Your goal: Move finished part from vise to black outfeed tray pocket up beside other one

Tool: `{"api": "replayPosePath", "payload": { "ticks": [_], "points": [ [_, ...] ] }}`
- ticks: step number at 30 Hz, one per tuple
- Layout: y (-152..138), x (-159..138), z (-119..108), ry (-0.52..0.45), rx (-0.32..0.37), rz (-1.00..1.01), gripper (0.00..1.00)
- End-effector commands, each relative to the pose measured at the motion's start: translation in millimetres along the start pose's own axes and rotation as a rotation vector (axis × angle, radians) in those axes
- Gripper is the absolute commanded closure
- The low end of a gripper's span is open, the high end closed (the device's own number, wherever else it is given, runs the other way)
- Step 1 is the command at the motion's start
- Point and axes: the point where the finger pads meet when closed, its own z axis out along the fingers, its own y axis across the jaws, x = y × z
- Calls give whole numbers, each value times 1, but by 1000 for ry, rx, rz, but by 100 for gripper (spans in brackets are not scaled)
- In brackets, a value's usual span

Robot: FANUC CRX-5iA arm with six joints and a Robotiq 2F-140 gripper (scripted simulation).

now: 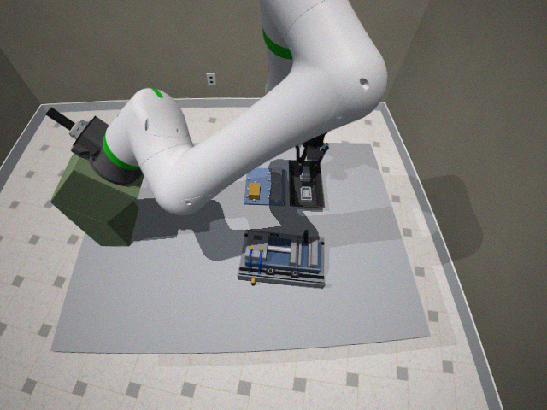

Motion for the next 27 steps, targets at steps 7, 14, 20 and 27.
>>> {"api": "replayPosePath", "payload": {
  "ticks": [7,14,20,27],
  "points": [
    [-1,0,2,-1,1,0,90],
    [-1,0,5,-1,1,0,90],
    [-1,0,5,-1,1,0,90],
    [-1,0,5,-1,1,0,90]
  ]
}}
